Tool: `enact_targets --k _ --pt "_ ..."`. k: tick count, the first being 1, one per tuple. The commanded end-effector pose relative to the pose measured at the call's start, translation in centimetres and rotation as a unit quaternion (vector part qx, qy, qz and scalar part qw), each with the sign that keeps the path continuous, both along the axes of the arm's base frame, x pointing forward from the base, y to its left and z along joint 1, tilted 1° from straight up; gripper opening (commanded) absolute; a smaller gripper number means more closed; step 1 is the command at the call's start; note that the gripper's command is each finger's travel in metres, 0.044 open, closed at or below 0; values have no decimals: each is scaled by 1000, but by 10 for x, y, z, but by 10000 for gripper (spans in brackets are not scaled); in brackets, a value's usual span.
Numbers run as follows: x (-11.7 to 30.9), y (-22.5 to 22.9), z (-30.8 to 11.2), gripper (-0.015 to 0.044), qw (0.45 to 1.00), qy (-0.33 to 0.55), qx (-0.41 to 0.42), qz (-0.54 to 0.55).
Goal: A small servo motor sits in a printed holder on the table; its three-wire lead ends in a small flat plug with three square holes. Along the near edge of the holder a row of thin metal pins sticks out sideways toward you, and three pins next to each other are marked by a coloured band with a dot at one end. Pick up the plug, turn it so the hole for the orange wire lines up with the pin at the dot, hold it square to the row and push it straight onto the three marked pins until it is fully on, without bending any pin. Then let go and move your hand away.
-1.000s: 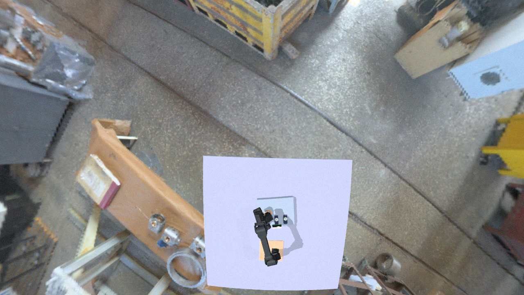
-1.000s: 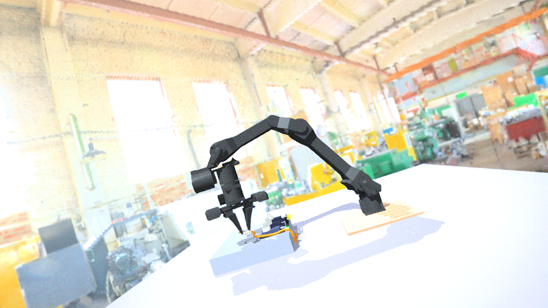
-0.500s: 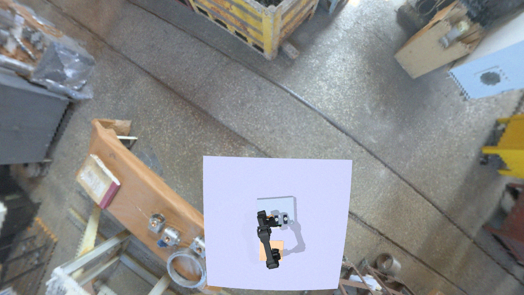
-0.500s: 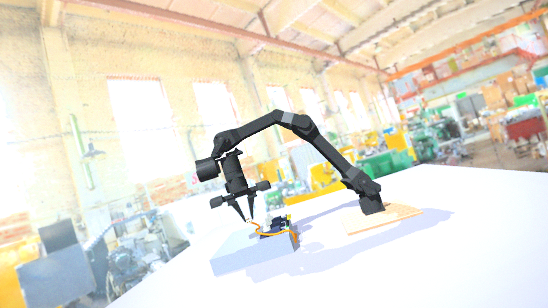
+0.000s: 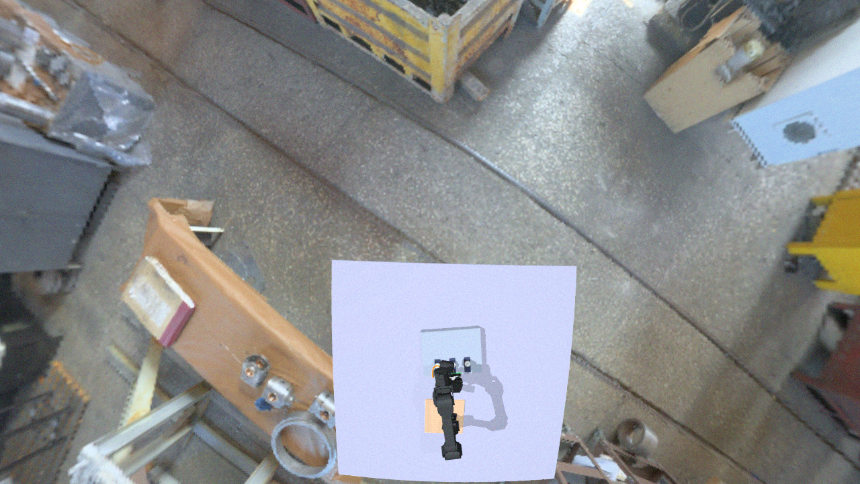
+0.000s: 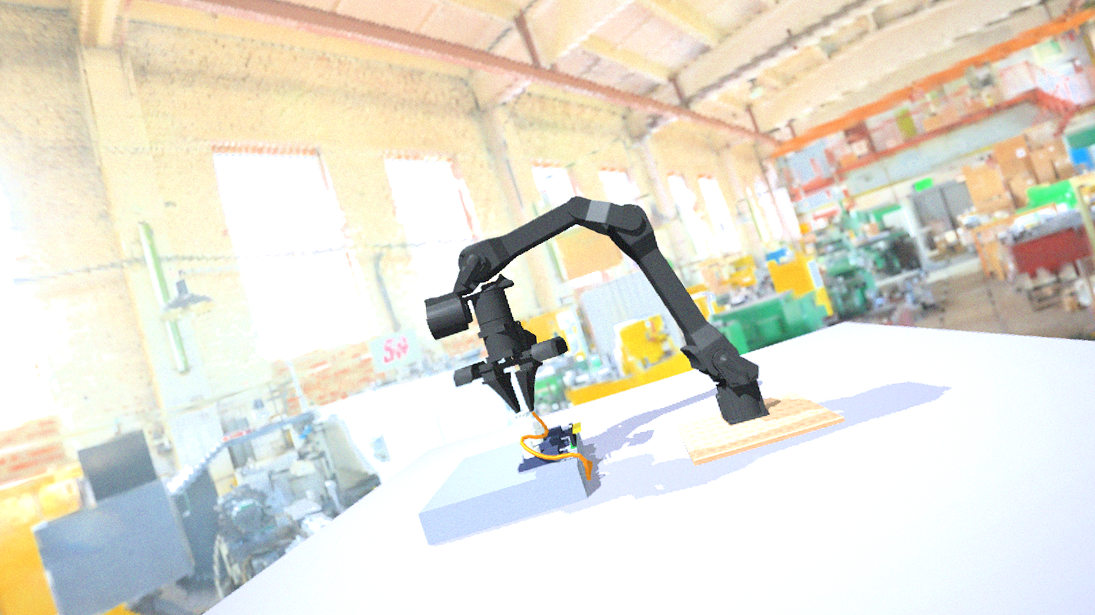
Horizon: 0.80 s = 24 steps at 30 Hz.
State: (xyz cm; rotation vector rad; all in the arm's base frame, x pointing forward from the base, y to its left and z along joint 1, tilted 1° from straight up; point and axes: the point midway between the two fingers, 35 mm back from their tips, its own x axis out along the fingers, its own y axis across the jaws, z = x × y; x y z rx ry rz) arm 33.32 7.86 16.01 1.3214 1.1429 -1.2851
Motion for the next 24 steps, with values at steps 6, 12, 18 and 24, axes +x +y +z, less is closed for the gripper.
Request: enact_targets --k 6,12,18,24 --pt "-27 -26 2 0 989 0 -1 -151" --pt "-47 -42 0 0 968 1 0 -251" --pt "-68 -55 -4 0 937 3 1 -350" --pt "-89 -67 -9 0 896 4 2 -444"
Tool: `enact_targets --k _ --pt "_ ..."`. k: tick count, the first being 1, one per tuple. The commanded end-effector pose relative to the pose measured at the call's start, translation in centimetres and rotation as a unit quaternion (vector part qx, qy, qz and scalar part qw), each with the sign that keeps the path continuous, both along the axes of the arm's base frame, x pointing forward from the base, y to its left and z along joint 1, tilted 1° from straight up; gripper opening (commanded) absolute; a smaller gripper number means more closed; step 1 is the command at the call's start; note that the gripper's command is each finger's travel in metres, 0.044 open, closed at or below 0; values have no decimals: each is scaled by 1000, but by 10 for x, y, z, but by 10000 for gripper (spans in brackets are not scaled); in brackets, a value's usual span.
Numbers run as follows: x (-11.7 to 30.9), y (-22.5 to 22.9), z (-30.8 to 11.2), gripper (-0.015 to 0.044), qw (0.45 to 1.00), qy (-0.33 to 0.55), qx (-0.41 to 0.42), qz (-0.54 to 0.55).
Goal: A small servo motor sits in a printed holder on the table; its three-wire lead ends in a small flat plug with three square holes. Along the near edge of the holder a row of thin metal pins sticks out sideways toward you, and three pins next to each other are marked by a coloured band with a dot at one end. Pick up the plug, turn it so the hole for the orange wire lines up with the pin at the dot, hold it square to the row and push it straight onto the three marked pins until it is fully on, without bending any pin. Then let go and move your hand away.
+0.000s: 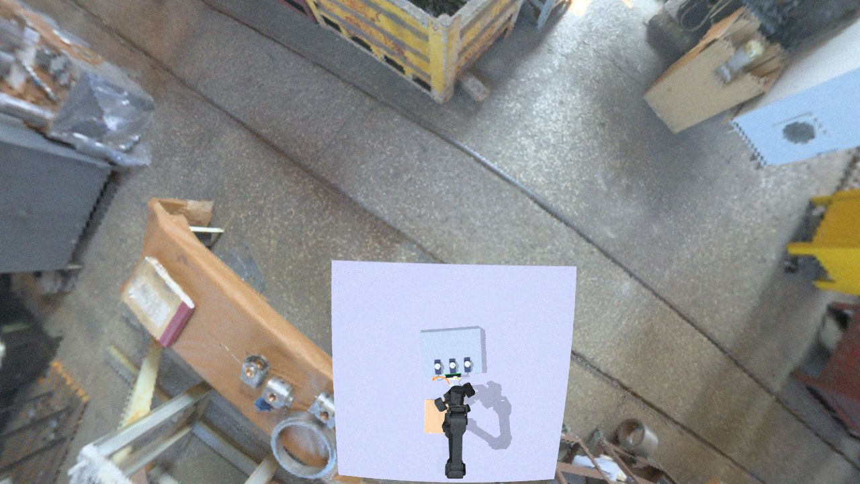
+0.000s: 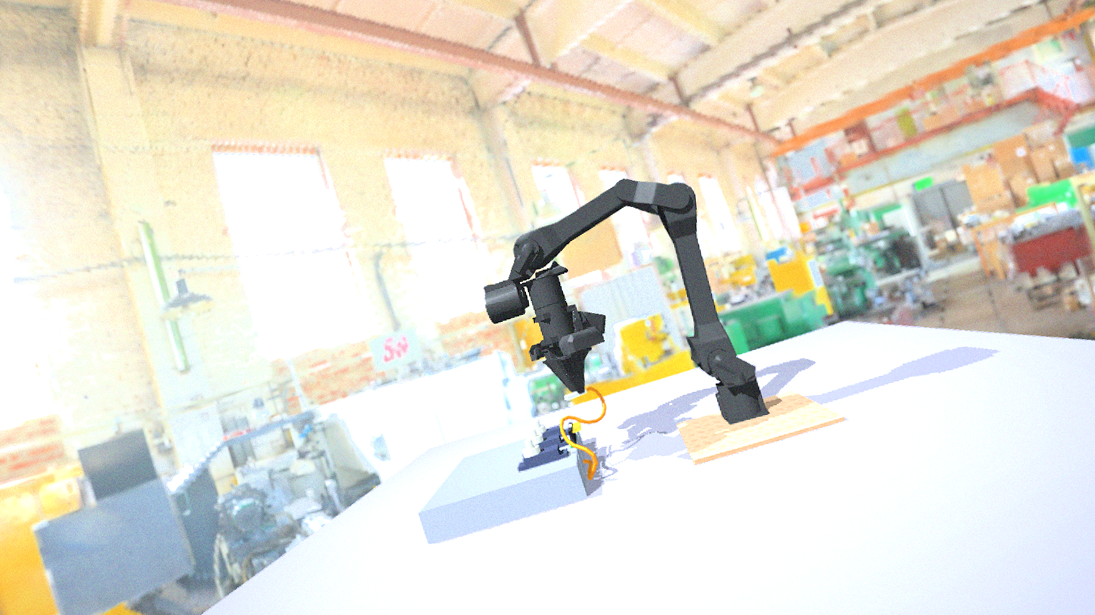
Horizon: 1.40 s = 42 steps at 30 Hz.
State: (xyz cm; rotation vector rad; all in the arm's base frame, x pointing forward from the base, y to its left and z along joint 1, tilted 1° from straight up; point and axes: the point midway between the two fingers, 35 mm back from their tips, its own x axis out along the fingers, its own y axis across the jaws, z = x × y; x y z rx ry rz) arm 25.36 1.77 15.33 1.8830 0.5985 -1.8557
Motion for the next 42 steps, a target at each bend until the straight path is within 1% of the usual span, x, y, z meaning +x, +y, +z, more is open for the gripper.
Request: enact_targets --k 1,11,15,23,28,37,42 --pt "-13 -8 -4 0 998 -1 -2 -65" --pt "-47 -22 -16 0 975 1 -1 -223" --pt "-47 -22 -23 0 975 1 -1 -223" --pt "-47 -23 -55 0 974 1 -1 -226" --pt "-43 -22 -56 0 974 1 -1 -226" --pt "-13 -16 -54 0 974 0 0 -226" --pt "-10 -16 -53 0 974 0 0 -226"
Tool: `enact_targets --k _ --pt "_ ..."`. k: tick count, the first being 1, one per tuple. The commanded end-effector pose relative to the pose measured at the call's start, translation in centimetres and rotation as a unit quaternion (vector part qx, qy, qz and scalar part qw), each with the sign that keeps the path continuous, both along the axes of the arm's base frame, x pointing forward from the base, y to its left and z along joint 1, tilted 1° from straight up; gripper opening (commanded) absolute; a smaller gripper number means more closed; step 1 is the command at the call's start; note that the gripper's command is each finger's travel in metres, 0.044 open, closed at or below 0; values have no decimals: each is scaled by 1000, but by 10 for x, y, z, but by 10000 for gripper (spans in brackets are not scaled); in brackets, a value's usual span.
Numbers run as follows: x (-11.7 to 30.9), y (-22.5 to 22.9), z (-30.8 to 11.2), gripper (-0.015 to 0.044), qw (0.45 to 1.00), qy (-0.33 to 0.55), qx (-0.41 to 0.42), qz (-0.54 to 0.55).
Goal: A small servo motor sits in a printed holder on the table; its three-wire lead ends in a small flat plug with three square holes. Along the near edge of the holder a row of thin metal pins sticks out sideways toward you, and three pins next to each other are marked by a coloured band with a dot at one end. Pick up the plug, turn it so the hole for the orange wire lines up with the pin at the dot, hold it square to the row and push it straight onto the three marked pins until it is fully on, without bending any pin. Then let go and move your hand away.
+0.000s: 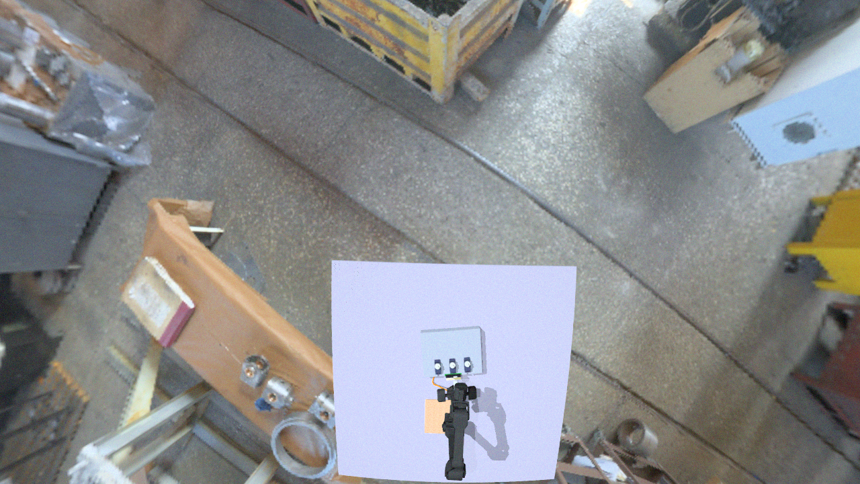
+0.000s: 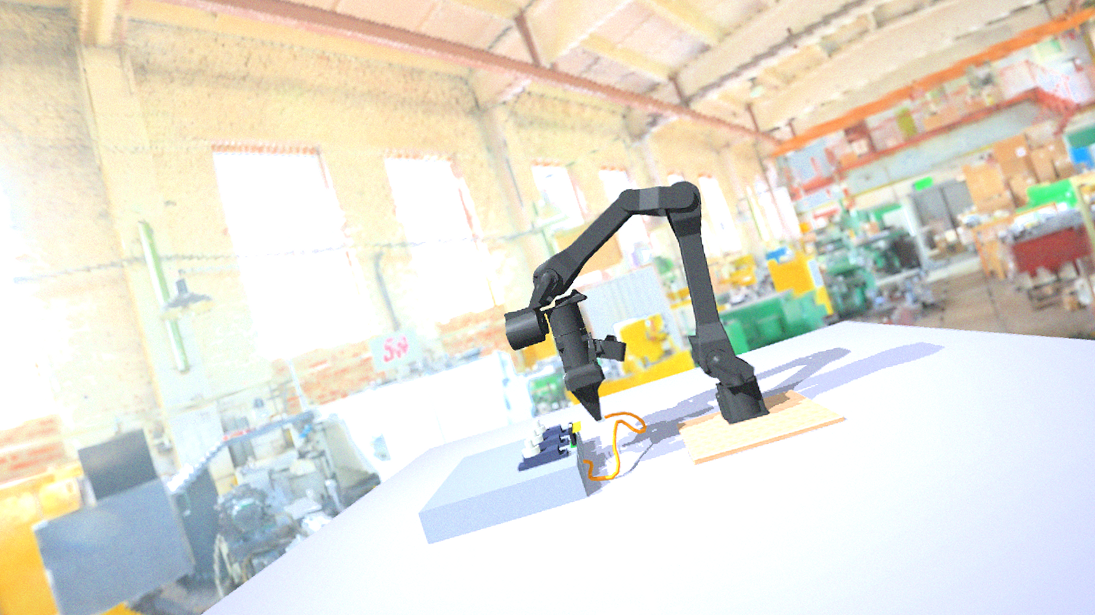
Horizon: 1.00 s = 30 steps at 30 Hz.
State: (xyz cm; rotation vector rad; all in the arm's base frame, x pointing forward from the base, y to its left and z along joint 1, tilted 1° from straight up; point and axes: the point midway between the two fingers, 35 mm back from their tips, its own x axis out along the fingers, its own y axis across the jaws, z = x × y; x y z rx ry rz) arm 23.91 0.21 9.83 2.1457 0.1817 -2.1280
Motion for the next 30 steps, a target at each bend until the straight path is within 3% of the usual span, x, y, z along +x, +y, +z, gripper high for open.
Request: enact_targets --k 1,30 --pt "5 0 2 0 1000 -3 -2 -2" --pt "21 2 3 0 1000 -4 -2 -2"
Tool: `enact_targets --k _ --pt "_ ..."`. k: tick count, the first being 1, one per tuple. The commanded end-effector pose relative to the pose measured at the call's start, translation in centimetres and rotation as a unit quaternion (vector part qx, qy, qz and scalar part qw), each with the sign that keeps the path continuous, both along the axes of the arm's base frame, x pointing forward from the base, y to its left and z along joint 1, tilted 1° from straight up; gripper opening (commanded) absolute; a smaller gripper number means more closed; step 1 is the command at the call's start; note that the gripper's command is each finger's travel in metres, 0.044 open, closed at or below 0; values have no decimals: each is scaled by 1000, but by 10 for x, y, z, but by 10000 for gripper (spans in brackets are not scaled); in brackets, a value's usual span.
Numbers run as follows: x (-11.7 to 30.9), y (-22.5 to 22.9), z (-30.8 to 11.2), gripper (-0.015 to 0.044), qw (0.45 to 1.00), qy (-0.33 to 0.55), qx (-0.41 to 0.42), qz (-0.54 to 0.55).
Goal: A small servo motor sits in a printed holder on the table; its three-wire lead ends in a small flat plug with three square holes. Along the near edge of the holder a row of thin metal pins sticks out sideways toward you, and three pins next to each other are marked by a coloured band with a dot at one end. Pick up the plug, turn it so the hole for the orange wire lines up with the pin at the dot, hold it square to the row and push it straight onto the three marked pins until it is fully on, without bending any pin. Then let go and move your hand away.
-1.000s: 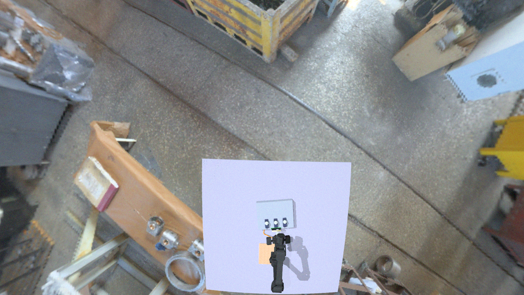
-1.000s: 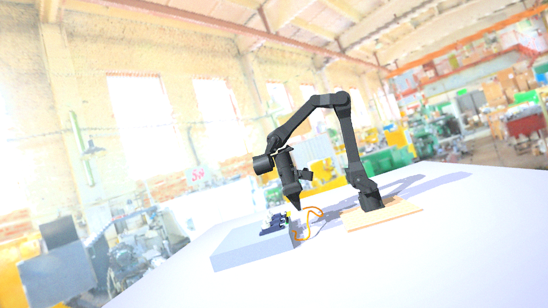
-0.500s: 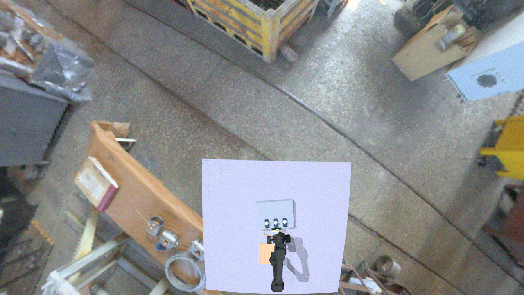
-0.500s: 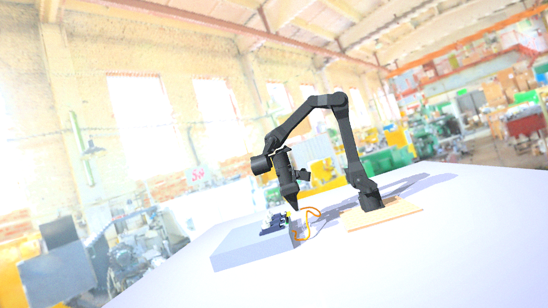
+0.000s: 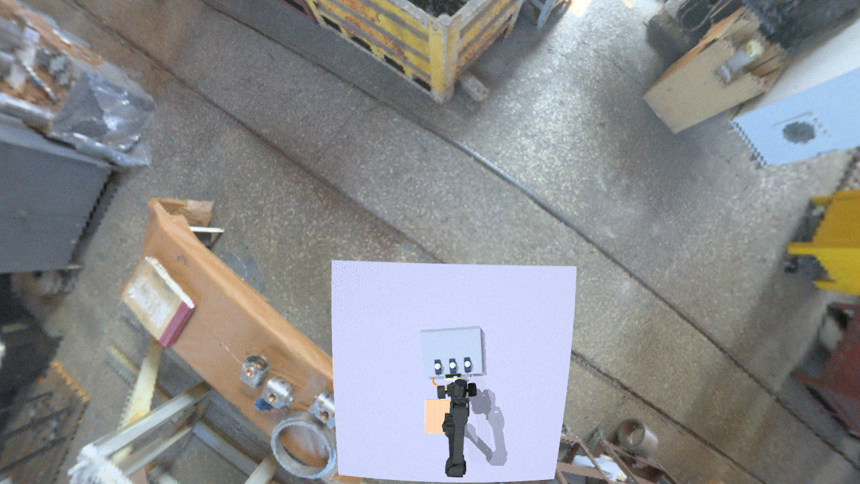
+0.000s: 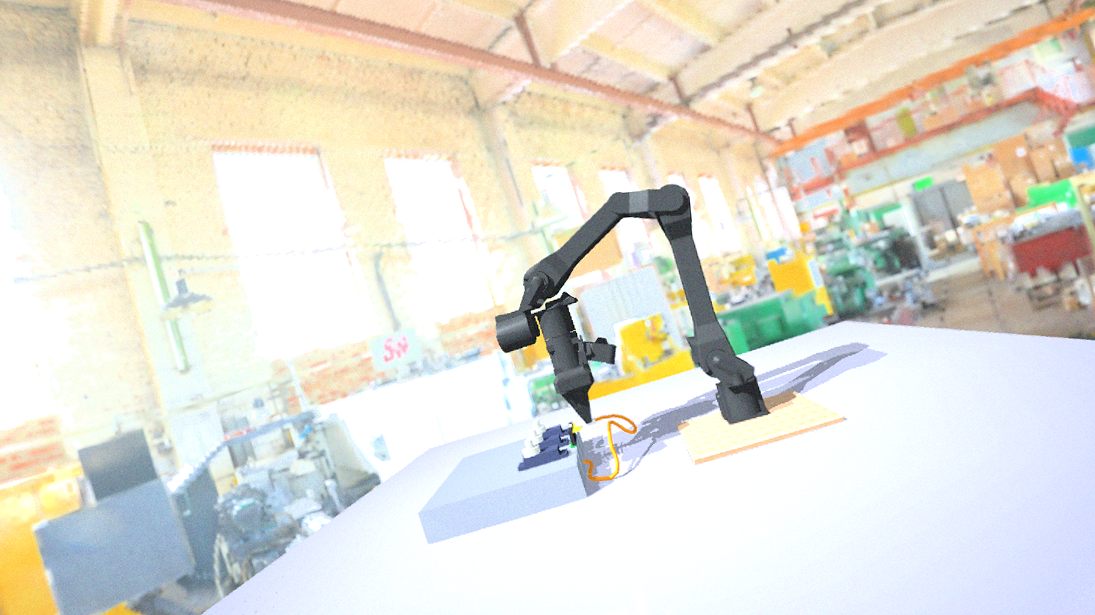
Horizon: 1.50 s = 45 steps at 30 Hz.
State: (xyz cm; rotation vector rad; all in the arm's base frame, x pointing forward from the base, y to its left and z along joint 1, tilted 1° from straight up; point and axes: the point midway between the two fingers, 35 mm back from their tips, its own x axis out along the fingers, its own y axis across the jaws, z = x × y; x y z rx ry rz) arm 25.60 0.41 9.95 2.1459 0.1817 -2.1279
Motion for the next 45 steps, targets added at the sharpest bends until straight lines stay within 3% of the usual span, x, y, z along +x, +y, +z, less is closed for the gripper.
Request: enact_targets --k 1,9,18,26,45 --pt "4 0 1 0 1000 -4 -2 -2" --pt "9 1 1 0 1000 -4 -2 -2" --pt "5 0 1 236 1000 -4 -2 -2" --pt "5 0 57 440 1000 -4 -2 -2" --pt "4 0 59 440 1000 -4 -2 -2"
